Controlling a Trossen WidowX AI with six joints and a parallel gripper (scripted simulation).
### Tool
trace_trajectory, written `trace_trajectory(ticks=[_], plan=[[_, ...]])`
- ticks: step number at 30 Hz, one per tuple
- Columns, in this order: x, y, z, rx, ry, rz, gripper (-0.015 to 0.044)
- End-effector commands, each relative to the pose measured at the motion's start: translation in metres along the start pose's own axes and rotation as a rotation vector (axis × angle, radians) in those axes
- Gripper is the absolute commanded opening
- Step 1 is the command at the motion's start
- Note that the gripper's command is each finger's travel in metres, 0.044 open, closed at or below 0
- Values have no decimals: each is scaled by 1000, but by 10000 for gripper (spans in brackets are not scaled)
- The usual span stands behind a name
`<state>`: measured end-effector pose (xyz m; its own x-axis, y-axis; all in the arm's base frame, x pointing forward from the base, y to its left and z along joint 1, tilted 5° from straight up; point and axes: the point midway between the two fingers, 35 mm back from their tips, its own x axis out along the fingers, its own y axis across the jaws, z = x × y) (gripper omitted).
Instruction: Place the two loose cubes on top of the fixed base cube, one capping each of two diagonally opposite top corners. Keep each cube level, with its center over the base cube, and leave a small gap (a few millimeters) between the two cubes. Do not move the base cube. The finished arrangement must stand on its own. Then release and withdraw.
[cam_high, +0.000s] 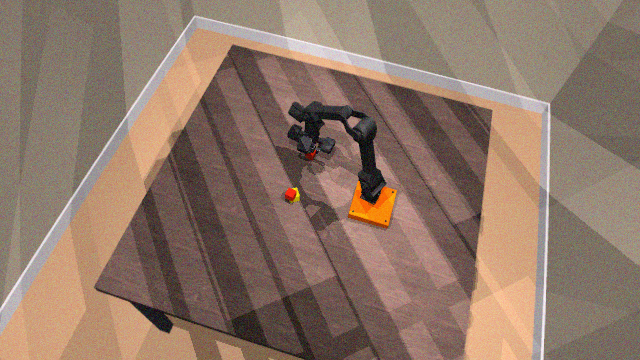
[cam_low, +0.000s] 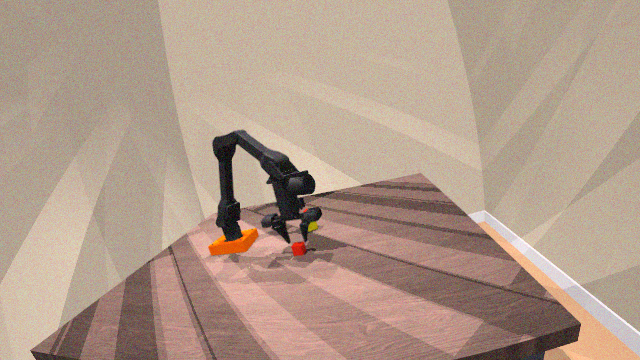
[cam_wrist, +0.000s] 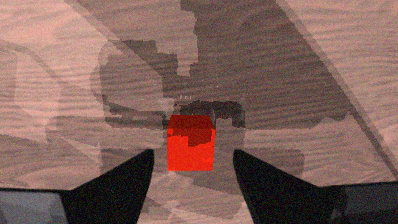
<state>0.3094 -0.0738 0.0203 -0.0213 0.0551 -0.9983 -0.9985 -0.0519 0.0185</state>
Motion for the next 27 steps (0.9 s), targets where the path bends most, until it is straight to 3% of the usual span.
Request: trace_trajectory(ticks=[1, 12, 18, 27], plan=[[7, 1, 0, 3, 0, 7, 265], [23, 2, 0, 3, 0, 7, 265], [23, 2, 0, 3, 0, 7, 107], [9, 0, 0, 3, 1, 7, 105]])
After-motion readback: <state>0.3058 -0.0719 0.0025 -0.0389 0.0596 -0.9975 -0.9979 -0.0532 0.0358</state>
